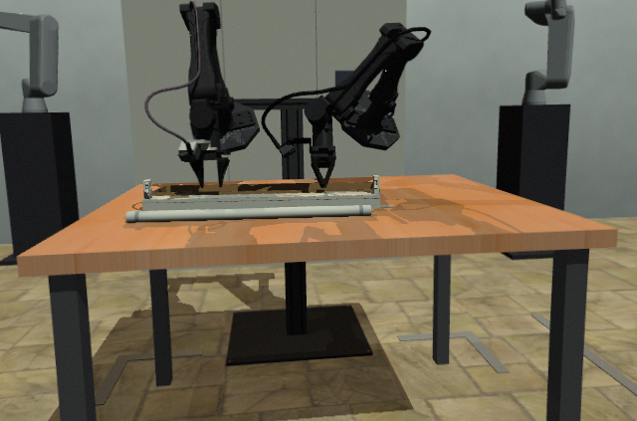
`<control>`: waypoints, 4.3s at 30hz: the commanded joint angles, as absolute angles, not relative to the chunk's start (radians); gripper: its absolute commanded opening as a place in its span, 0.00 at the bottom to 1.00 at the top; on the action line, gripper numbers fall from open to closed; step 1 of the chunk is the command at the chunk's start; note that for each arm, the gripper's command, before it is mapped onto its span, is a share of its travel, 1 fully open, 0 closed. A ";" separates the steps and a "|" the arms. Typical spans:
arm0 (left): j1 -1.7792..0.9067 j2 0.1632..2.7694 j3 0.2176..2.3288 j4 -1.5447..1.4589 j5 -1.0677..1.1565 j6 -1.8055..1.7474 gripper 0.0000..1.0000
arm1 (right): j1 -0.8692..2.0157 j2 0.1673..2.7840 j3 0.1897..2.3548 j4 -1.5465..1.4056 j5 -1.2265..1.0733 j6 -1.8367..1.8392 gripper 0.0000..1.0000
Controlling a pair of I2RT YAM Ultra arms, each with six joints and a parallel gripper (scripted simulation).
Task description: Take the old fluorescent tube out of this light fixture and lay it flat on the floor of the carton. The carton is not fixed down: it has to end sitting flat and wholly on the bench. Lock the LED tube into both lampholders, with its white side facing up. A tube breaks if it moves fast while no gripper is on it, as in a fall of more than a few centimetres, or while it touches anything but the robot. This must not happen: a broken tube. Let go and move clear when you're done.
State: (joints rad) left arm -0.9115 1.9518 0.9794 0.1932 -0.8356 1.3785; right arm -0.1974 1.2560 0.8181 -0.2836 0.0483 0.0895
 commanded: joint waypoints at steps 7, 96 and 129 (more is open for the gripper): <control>-0.889 2.000 1.136 0.080 -0.814 1.394 0.49 | -0.246 1.320 0.946 -0.323 0.010 0.487 0.49; -0.796 2.242 1.660 -0.093 -0.727 1.476 0.11 | -0.372 1.635 1.330 -0.301 -0.043 1.469 0.49; -0.789 2.242 1.656 -0.094 -0.728 1.472 0.11 | -0.365 1.644 1.328 -0.304 -0.044 1.472 0.11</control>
